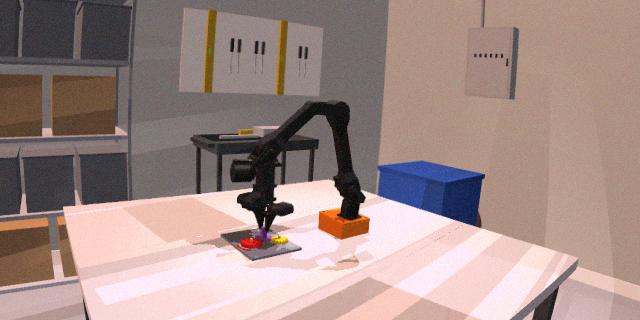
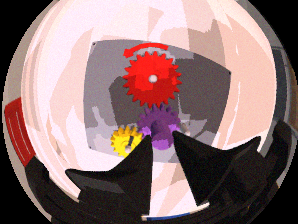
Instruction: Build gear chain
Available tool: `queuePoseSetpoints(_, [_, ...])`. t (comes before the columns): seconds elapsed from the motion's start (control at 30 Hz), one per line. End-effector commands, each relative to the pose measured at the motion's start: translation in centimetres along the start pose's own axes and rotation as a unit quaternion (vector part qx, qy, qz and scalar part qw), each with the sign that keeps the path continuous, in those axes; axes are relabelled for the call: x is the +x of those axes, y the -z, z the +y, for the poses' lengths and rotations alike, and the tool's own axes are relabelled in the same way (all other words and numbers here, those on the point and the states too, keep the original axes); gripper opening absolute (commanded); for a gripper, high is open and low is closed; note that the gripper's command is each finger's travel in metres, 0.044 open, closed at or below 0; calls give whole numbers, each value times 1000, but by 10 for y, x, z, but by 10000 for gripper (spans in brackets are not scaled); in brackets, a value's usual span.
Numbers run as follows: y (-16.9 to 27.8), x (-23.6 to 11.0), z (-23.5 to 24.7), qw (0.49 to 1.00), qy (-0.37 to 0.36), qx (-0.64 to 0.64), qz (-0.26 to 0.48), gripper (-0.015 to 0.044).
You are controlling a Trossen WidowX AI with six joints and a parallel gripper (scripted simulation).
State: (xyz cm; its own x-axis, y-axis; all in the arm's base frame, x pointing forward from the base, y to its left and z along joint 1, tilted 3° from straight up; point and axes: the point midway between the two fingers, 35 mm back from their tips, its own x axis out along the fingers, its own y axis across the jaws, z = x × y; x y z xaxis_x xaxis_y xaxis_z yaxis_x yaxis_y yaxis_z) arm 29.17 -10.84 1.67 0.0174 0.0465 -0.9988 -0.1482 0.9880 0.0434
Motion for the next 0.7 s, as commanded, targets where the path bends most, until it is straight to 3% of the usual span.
queuePoseSetpoints(0.0, [0, -3, 0, 1000, 1, -28, 1, 140])
queuePoseSetpoints(0.3, [0, -47, 0, 999, 1, -43, 1, 140])
queuePoseSetpoints(0.43, [0, -48, 0, 999, 1, -43, 1, 140])
queuePoseSetpoints(0.47, [-1, -44, -1, 999, 0, -39, 0, 166])
queuePoseSetpoints(0.6, [2, -89, 2, 999, 0, -39, 1, 271])
queuePoseSetpoints(0.67, [3, -92, 2, 999, 0, -39, 1, 324])
